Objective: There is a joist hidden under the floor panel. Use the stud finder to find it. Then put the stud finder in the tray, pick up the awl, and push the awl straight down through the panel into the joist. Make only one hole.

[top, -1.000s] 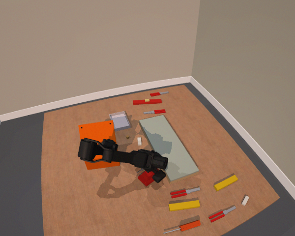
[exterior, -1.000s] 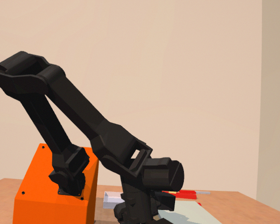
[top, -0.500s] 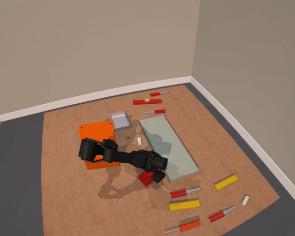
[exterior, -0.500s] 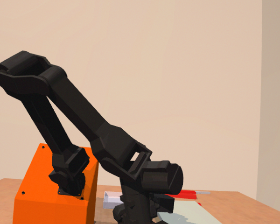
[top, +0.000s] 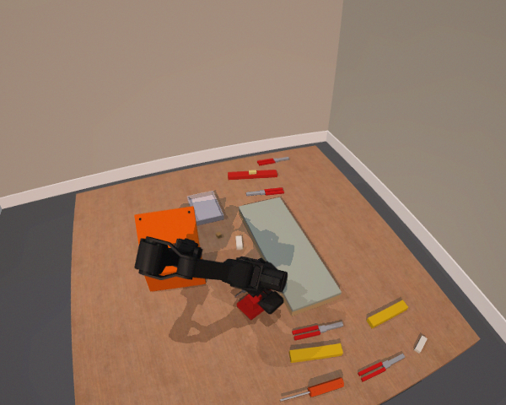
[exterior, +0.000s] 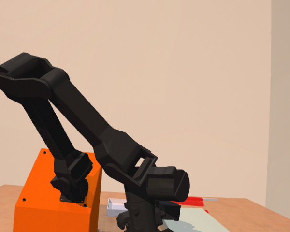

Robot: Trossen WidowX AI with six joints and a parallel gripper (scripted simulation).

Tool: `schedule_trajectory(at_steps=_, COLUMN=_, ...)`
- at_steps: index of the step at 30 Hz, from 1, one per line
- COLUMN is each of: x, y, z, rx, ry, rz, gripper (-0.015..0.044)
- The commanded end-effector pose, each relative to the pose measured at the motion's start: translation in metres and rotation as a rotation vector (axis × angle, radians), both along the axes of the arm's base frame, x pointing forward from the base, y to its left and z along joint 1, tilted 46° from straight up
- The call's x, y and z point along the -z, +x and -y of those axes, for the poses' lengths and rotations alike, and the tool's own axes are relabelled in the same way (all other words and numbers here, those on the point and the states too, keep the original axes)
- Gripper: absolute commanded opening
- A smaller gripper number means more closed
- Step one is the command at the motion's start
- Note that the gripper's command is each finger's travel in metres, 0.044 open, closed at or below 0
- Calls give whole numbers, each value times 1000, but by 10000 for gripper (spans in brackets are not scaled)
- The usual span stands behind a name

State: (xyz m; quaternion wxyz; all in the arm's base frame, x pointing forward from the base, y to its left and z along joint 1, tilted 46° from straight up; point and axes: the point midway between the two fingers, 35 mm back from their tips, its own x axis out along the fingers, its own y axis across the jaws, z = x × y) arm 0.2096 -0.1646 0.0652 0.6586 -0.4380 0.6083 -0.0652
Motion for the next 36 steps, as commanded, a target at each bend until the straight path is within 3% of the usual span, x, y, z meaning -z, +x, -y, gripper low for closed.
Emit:
schedule_trajectory(at_steps=1, x=1, y=0, z=-1, rx=-6, ry=3, rz=-5, gripper=247)
schedule_trajectory(at_steps=13, x=1, y=0, z=-1, rx=-6, ry=3, rz=-5, gripper=167)
schedule_trajectory(at_steps=20, x=-9, y=4, z=-15, rx=-4, ry=14, rz=-6, gripper=0)
schedule_trajectory(at_steps=36, x=-57, y=3, z=-66, rx=-3, ry=16, rz=-8, gripper=0)
